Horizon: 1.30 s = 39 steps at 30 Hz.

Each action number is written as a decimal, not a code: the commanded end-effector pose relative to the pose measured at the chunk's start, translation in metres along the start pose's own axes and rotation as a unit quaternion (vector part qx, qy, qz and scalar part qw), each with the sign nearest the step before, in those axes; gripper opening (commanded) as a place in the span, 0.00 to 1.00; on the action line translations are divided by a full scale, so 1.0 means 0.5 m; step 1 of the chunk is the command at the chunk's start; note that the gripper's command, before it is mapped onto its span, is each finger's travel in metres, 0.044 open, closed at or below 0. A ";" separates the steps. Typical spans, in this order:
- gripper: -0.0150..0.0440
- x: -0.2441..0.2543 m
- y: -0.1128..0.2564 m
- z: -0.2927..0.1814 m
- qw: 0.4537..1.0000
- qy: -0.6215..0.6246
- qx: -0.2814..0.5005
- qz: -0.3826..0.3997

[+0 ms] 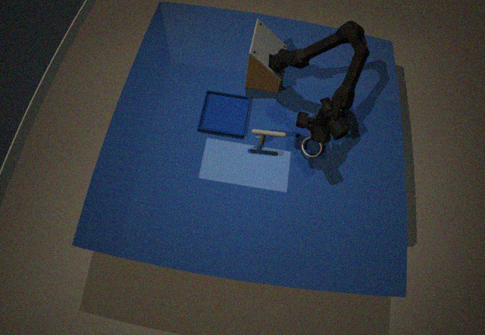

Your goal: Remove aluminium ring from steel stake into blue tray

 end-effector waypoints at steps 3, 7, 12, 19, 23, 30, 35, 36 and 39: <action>0.25 0.005 0.026 0.003 1.000 0.005 -0.006 0.003; 0.25 0.005 0.037 0.003 1.000 0.005 -0.006 0.003; 0.25 0.004 0.052 0.002 1.000 0.004 -0.006 0.003; 0.25 0.004 0.073 0.000 1.000 0.003 -0.006 0.003; 0.25 0.004 0.077 0.000 1.000 0.003 -0.006 0.003; 0.25 -0.003 0.072 0.001 1.000 -0.004 -0.005 -0.002; 0.25 -0.038 0.082 0.019 0.999 -0.029 -0.028 -0.021; 0.25 -0.047 0.085 0.024 0.998 -0.036 -0.034 -0.026; 0.25 -0.071 0.085 0.032 0.998 -0.038 -0.037 -0.034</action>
Point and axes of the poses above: the point midway between the two fingers, 35 mm back from their tips, its own y axis back along the fingers, its own x axis across the jaws, z = x × y, the point moved 2 cm from there along y, back along the fingers, and after that the axes turned 12 degrees about y, right-handed, at the moved point
